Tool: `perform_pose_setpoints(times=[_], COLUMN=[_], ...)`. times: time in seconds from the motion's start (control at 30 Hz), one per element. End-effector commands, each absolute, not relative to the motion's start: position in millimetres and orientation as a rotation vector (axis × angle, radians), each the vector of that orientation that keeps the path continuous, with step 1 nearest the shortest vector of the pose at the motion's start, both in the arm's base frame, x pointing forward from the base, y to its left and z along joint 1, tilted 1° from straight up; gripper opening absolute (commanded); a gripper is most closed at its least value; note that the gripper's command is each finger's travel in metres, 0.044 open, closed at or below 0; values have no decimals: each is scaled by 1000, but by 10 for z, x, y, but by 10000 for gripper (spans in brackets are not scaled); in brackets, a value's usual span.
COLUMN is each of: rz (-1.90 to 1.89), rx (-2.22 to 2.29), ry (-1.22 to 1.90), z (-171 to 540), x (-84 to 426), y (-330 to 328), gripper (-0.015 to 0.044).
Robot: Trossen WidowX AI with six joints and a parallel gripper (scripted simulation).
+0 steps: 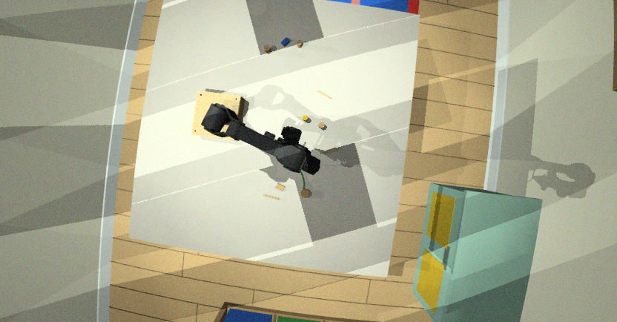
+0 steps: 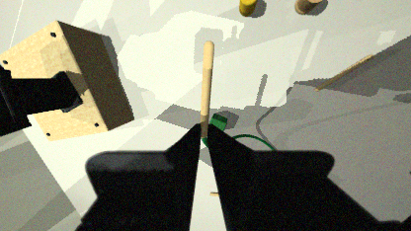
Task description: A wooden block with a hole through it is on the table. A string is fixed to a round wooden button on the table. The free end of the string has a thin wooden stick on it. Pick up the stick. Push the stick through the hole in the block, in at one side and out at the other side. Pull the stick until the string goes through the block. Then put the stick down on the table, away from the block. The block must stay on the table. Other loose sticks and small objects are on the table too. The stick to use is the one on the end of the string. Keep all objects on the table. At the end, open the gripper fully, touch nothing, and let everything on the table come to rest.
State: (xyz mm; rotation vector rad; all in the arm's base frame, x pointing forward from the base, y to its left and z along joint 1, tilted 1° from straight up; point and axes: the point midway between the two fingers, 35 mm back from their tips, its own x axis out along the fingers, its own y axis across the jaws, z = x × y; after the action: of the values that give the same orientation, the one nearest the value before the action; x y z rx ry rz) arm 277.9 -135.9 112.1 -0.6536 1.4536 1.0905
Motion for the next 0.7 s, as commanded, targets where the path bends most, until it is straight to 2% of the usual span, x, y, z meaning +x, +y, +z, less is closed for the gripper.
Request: perform_pose_setpoints(times=[0.0,0.67], rz=[1001,550], rx=[-575,-185], ry=[1485,1669], z=[1083,1071], x=[2797,2821], y=[-1412,-1425], gripper=[0,0])
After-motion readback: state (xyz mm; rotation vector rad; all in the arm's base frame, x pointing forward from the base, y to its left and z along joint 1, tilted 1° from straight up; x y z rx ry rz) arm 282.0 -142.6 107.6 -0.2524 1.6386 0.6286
